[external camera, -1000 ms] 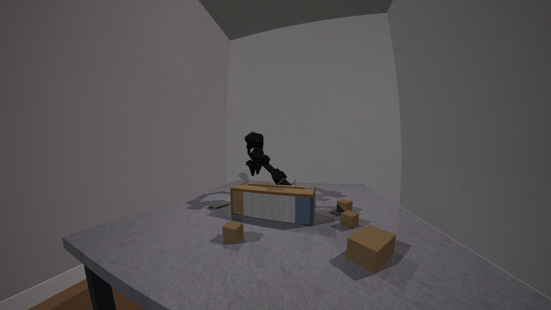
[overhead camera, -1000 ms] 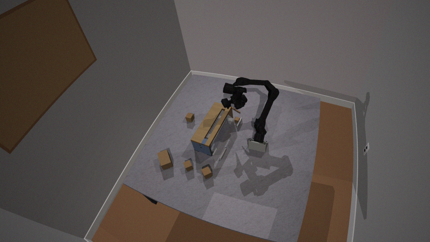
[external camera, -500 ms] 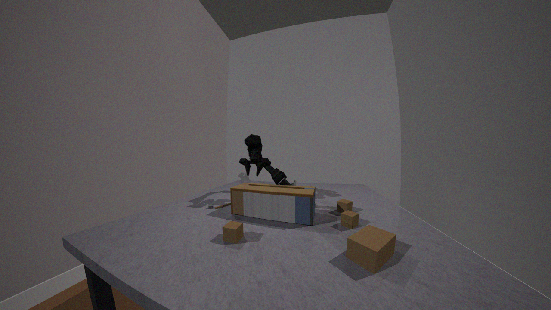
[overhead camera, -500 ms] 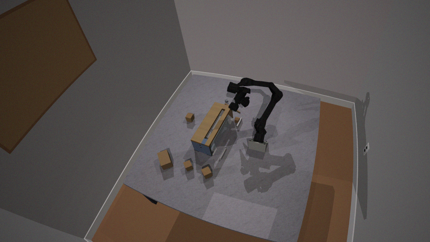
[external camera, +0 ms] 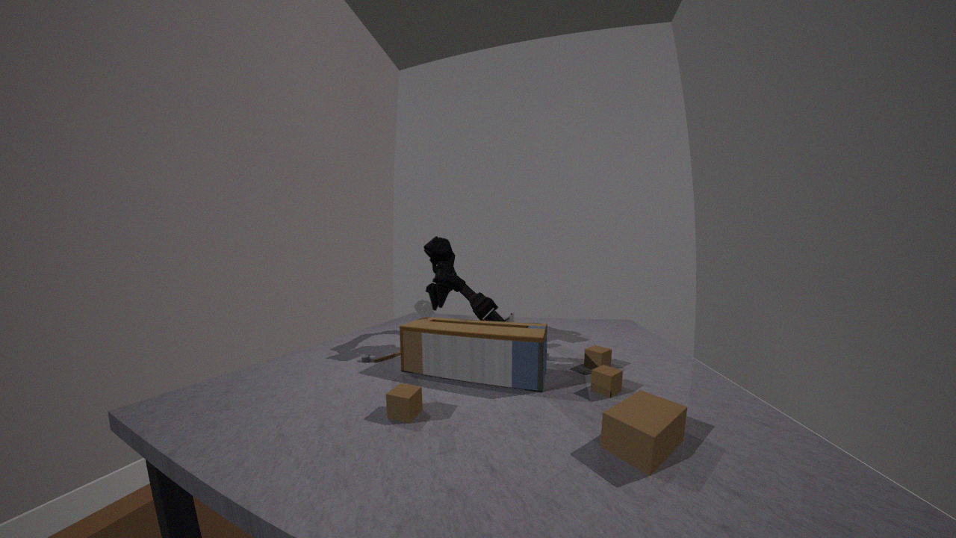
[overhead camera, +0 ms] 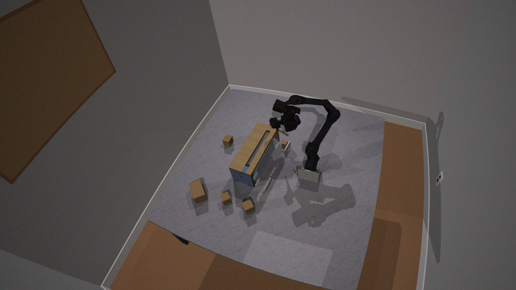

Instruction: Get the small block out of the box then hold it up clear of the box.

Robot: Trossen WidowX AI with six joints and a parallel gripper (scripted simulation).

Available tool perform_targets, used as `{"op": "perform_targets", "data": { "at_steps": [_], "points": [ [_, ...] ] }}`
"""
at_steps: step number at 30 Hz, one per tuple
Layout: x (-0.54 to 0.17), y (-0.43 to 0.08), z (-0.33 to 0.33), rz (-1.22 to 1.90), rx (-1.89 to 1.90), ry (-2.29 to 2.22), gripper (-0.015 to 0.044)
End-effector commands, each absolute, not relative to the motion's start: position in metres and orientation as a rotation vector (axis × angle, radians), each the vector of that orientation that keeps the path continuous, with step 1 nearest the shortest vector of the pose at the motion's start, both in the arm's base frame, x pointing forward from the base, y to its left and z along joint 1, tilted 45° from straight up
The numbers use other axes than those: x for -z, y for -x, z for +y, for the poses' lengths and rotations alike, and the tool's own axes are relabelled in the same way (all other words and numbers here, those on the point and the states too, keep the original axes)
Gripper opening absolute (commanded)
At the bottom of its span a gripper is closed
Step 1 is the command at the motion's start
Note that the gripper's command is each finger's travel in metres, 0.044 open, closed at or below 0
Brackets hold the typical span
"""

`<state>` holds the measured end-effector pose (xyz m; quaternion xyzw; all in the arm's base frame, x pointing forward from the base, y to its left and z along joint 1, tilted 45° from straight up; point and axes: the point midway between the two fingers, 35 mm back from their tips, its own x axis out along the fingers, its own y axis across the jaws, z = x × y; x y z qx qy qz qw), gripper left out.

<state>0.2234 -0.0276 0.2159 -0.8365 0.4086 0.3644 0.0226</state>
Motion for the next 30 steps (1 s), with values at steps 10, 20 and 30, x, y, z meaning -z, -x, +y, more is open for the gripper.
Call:
{"op": "perform_targets", "data": {
  "at_steps": [10,20,30],
  "points": [
    [-0.194,-0.221,-0.045,1.273,0.035,1.333,0.0285],
    [-0.185,-0.22,-0.053,1.12,0.43,0.736,0.0285],
    [-0.177,-0.219,-0.061,0.891,0.762,0.139,0.0285]
  ]
}}
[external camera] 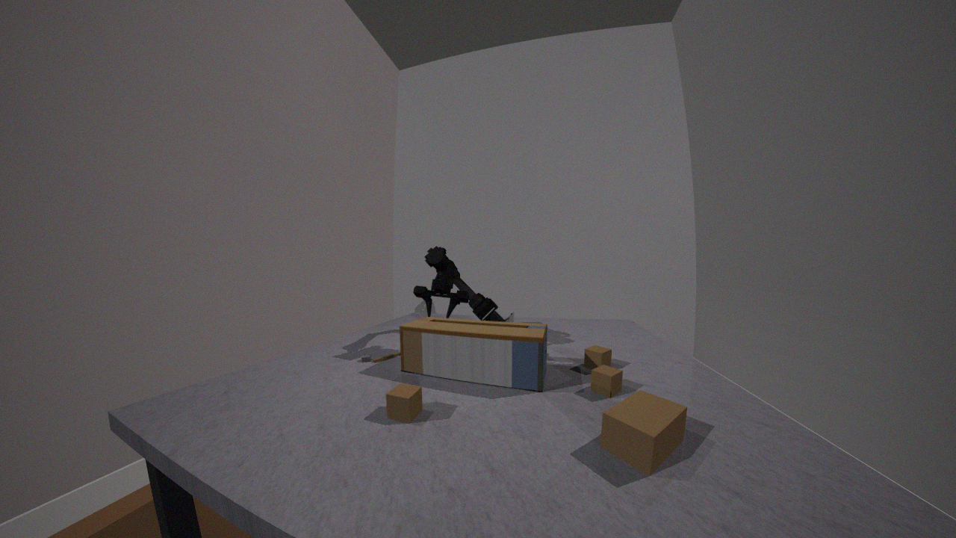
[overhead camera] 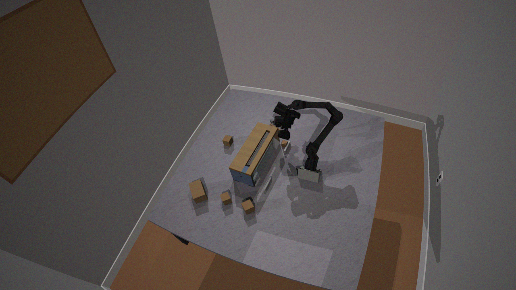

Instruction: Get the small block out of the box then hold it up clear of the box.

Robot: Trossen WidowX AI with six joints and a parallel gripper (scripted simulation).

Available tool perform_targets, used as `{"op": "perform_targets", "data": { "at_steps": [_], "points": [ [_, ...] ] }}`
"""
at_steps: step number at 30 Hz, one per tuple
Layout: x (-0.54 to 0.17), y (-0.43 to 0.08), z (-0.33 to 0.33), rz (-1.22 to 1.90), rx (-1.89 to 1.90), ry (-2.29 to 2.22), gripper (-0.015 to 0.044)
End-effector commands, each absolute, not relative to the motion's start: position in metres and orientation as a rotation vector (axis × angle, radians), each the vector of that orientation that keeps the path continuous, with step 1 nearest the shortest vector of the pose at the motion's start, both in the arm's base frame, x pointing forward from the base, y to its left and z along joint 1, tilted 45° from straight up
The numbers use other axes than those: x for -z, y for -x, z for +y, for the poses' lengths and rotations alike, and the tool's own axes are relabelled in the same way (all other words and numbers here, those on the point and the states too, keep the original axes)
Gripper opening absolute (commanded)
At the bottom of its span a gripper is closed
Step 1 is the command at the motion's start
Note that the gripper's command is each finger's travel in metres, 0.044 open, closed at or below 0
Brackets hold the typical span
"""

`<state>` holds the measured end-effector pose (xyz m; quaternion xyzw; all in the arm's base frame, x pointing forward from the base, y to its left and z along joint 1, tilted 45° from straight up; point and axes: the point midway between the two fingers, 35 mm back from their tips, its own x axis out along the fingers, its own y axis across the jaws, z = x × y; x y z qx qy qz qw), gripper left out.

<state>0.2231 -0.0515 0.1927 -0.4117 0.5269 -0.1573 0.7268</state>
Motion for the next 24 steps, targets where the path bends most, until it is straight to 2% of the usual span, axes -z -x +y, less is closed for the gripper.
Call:
{"op": "perform_targets", "data": {
  "at_steps": [1,24],
  "points": [
    [-0.176,-0.219,-0.062,0.865,0.791,0.078,0.0285],
    [-0.163,-0.218,-0.077,0.062,1.256,-1.264,0.0285]
  ]
}}
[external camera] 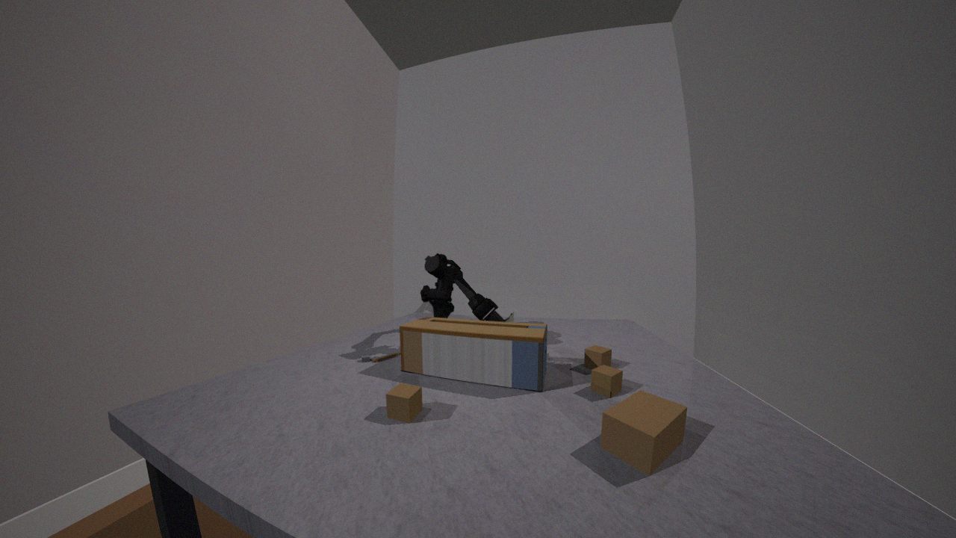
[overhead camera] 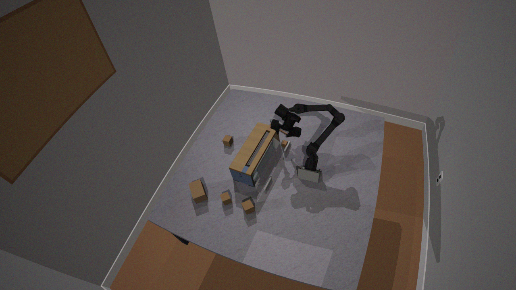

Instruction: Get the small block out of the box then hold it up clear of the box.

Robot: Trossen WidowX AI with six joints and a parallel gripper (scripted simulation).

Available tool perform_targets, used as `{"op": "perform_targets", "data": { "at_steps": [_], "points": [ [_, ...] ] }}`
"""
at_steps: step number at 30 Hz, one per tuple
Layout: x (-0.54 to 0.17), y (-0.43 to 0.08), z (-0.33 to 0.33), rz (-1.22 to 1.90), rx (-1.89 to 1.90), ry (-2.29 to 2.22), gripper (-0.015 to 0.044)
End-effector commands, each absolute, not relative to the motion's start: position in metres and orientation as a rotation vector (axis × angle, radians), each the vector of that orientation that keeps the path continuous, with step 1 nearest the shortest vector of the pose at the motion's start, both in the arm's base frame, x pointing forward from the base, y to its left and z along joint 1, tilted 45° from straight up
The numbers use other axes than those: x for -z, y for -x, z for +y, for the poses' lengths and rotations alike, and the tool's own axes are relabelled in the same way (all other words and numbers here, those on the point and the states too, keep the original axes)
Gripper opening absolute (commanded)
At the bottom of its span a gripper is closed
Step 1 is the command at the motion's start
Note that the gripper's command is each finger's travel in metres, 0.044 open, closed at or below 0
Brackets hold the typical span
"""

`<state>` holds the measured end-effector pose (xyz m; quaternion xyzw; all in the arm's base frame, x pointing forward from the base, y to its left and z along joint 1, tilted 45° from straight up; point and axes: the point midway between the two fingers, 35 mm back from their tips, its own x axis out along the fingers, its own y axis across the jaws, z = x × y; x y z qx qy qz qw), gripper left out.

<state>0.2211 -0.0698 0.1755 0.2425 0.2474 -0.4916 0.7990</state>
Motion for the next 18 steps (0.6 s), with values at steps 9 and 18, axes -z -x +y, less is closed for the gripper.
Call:
{"op": "perform_targets", "data": {
  "at_steps": [9,18],
  "points": [
    [-0.1591,-0.2171,-0.082,-0.346,1.31,-1.768,0.0285],
    [-0.1571,-0.2166,-0.0848,-0.632,1.299,-2.077,0.0285]
  ]
}}
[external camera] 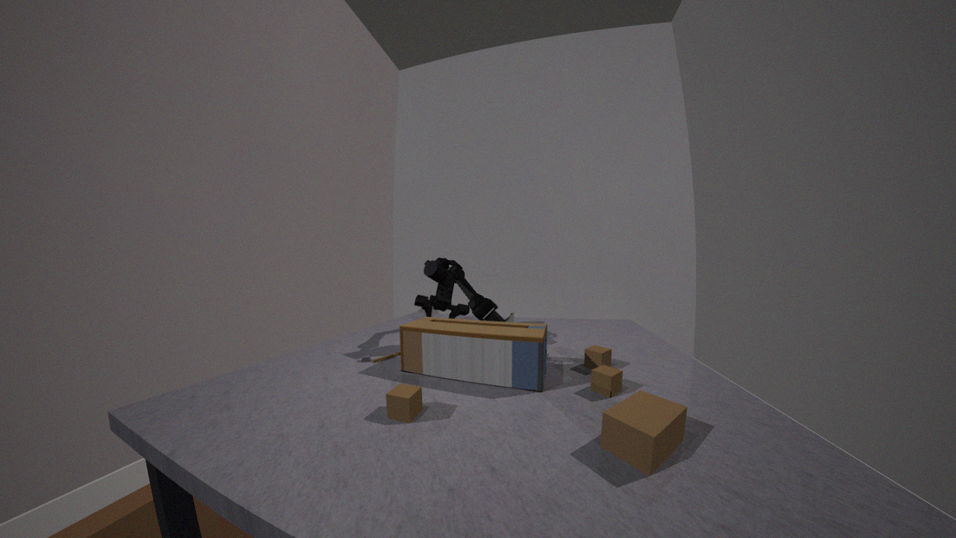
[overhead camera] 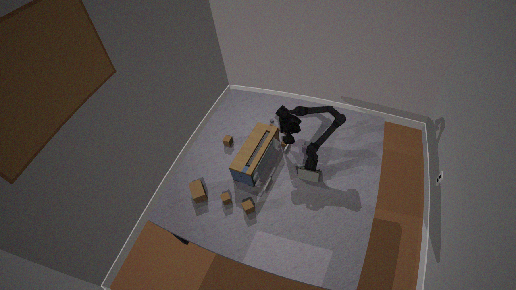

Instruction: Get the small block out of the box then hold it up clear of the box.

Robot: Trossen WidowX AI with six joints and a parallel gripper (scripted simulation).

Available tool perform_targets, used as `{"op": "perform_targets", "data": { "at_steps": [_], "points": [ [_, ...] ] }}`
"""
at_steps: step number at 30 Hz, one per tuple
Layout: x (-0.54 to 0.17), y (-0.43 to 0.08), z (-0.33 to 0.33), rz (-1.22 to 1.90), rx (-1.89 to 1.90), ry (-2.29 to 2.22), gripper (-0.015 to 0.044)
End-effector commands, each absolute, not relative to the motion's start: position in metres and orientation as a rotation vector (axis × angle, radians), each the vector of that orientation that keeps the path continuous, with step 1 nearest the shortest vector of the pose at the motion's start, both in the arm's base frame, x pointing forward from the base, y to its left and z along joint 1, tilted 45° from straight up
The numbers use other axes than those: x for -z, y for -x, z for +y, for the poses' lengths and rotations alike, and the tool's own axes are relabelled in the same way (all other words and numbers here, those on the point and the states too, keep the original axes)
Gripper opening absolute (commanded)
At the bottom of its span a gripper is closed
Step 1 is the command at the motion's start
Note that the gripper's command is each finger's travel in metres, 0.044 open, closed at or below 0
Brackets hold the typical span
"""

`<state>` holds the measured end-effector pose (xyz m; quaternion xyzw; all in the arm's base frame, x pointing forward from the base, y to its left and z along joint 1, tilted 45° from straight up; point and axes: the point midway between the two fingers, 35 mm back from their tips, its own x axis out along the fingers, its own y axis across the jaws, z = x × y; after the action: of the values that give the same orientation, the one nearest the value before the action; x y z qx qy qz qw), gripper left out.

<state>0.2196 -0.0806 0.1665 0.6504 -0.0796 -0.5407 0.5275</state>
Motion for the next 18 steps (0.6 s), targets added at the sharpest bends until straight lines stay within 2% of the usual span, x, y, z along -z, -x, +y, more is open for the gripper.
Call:
{"op": "perform_targets", "data": {
  "at_steps": [1,18],
  "points": [
    [-0.1571,-0.2166,-0.0848,-0.632,1.299,-2.077,0.0285],
    [-0.1529,-0.2178,-0.0885,-0.631,1.303,-2.078,0.0285]
  ]
}}
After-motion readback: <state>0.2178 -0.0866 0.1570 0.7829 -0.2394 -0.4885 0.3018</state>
